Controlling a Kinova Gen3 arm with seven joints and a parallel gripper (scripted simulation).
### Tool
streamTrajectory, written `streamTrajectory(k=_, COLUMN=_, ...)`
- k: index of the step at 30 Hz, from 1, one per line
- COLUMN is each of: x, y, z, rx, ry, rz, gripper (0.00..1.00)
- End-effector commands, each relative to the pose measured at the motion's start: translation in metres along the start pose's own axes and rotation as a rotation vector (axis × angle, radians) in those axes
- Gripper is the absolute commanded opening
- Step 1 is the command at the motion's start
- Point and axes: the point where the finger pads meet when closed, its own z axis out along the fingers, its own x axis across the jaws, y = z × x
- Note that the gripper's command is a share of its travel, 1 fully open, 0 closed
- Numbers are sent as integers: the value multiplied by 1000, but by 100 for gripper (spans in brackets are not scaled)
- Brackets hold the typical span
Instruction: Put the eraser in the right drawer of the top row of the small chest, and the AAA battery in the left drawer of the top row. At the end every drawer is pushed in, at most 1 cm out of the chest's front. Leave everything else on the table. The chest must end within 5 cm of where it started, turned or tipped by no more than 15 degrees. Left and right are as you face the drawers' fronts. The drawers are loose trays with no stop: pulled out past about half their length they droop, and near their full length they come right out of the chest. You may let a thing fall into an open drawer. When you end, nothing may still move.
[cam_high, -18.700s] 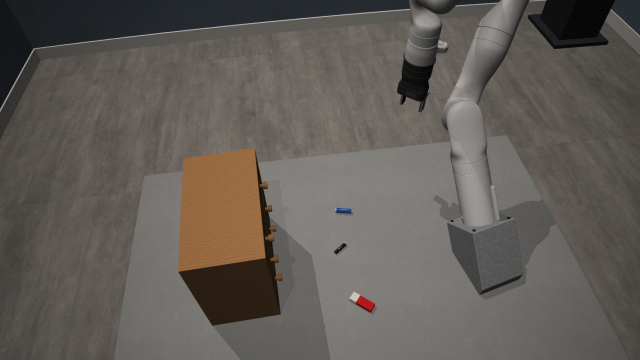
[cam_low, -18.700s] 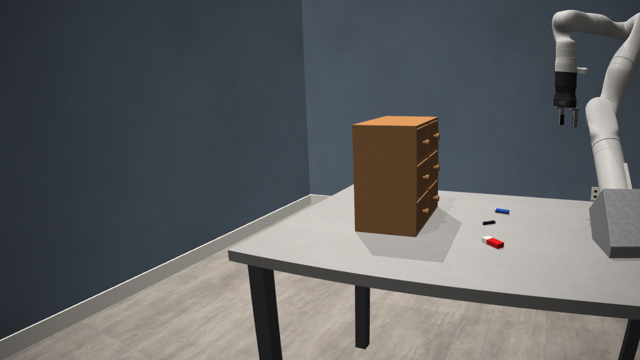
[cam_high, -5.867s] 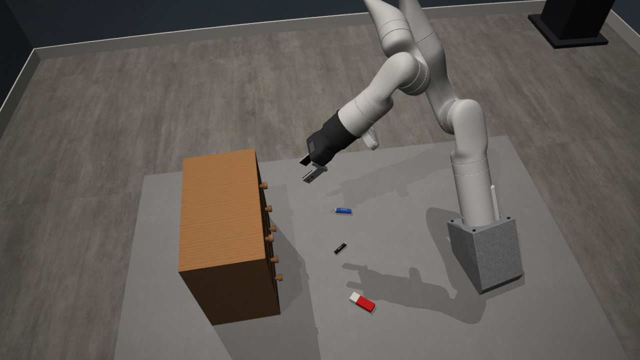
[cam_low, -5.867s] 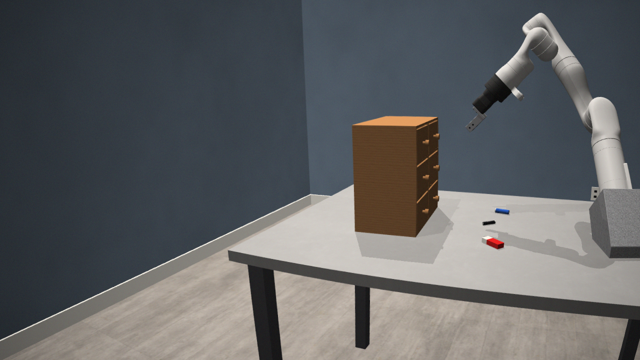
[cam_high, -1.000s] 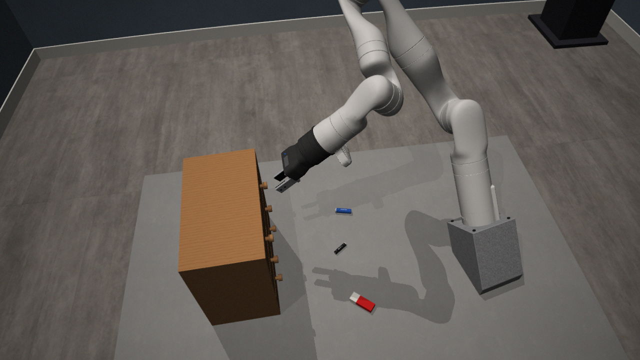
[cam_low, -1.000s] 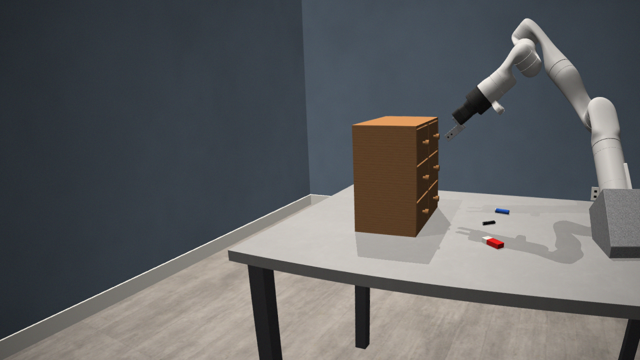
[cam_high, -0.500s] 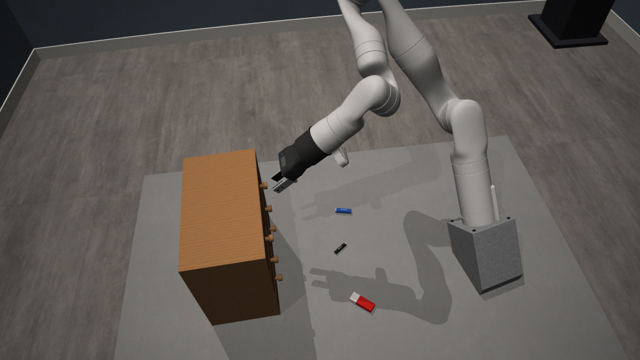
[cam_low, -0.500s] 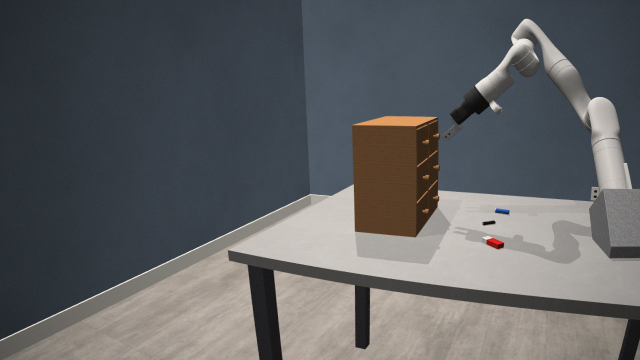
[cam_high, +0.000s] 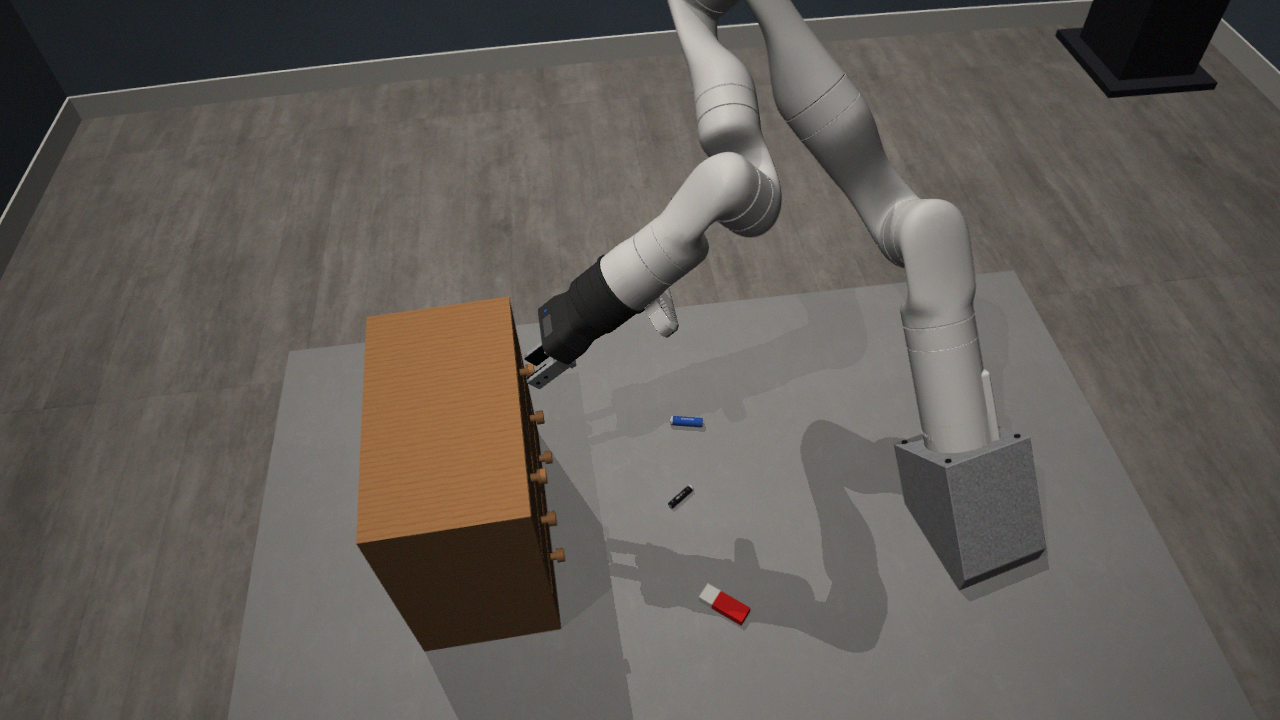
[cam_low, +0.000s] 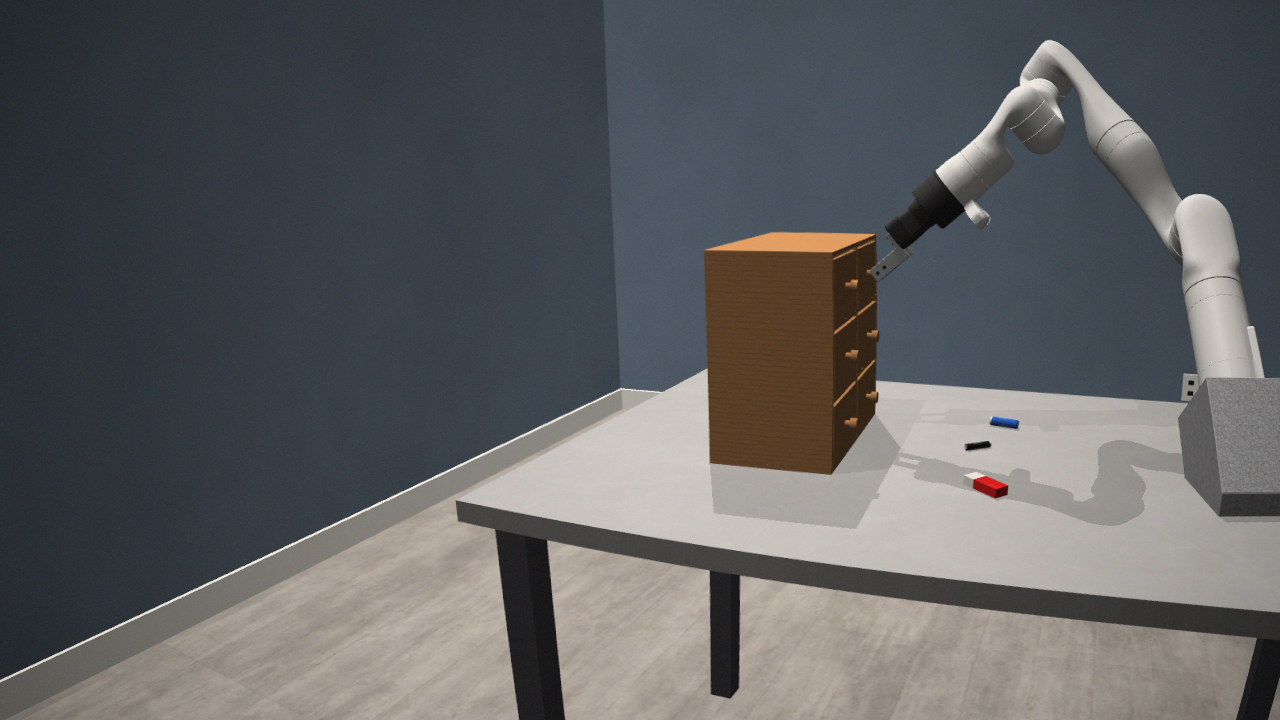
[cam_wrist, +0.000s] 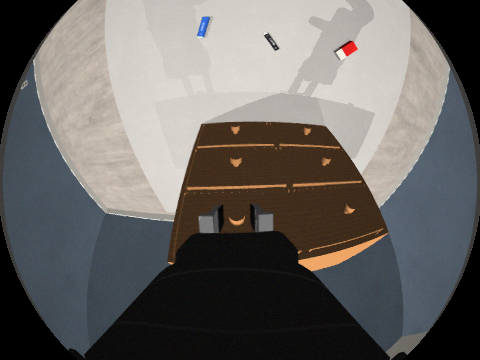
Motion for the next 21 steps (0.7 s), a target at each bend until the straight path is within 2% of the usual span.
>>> streamTrajectory(k=1, x=0, y=1, z=2, rx=0, ry=0, rz=2, gripper=67)
streamTrajectory(k=21, x=0, y=4, z=4, rx=0, ry=0, rz=2, gripper=67)
